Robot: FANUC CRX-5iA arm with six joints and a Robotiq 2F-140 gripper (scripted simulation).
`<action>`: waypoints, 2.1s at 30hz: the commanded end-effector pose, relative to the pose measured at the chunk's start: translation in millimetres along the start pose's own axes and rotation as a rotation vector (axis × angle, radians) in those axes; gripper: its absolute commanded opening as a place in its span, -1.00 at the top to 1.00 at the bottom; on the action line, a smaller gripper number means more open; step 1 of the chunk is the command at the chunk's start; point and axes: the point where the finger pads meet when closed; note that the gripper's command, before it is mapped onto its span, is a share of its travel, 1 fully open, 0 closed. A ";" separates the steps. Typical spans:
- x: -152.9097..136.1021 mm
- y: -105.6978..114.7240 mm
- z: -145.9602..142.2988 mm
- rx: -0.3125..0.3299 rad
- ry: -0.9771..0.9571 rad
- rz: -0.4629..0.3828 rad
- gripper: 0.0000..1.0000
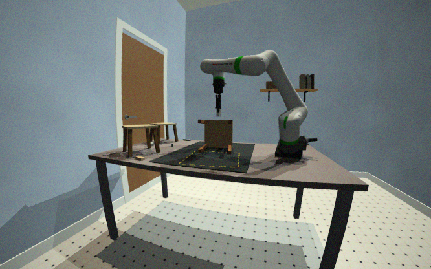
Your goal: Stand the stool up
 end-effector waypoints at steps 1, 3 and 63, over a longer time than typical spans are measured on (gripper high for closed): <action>0.0 -2.9 0.2 -0.002 0.000 0.001 0.33; 0.0 -6.7 0.2 -0.002 0.000 0.001 0.33; 0.1 -92.2 0.3 -0.002 0.000 0.001 0.80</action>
Point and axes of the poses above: the point where the finger pads meet when closed, its own y axis back along the fingers, its own z axis across the jaws, x = y × z, and after that the axes turned 8 degrees about y, right-handed
